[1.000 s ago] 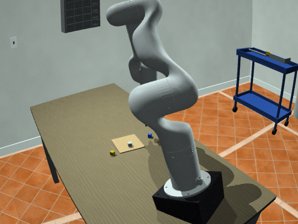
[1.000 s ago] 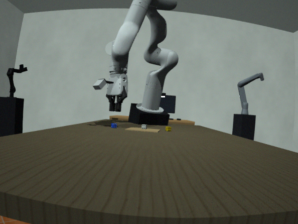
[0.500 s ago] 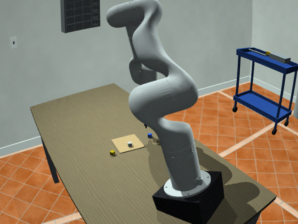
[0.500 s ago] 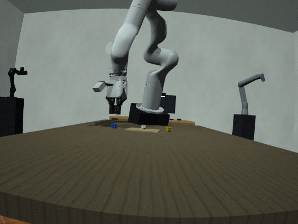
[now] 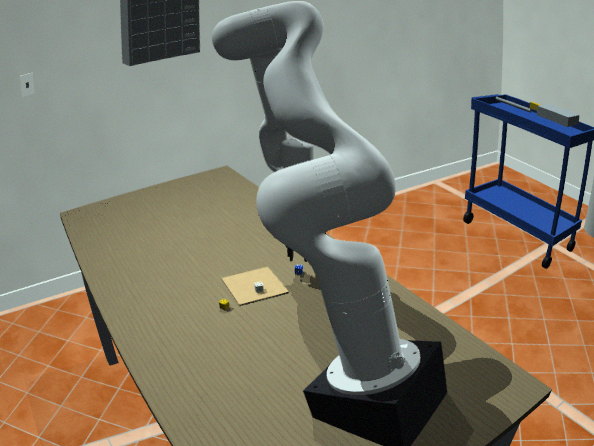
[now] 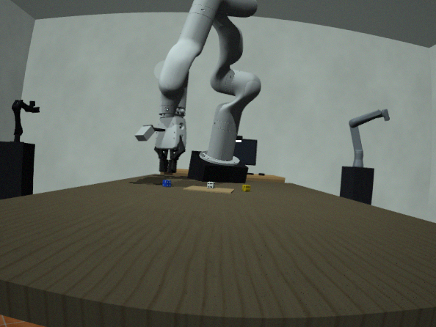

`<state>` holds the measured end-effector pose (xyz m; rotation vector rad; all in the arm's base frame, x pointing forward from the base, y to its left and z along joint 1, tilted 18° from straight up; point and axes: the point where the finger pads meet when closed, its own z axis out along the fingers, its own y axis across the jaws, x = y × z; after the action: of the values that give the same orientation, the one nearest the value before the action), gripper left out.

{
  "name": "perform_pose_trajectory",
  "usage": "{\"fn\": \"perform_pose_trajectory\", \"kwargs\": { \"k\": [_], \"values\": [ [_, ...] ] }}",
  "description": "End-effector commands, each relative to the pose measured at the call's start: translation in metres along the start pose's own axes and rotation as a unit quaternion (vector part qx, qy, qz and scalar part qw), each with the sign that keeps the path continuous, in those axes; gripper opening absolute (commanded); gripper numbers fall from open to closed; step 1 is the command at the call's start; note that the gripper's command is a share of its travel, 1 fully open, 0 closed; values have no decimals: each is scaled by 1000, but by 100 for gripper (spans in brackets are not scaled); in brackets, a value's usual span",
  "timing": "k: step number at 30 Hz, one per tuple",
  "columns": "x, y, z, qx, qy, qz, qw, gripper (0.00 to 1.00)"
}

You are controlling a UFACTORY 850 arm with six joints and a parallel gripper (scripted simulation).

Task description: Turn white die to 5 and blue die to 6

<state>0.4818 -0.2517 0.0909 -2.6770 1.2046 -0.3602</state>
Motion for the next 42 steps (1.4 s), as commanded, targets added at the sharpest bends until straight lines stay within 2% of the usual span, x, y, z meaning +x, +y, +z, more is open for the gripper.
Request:
{"fn": "perform_pose_trajectory", "kwargs": {
  "k": [1, 12, 42],
  "values": [
    [1, 0, 5, 1, 2, 0, 1000, 36],
    [1, -1, 16, 1, 2, 0, 1000, 36],
    [1, -1, 18, 1, 2, 0, 1000, 36]
  ]
}}
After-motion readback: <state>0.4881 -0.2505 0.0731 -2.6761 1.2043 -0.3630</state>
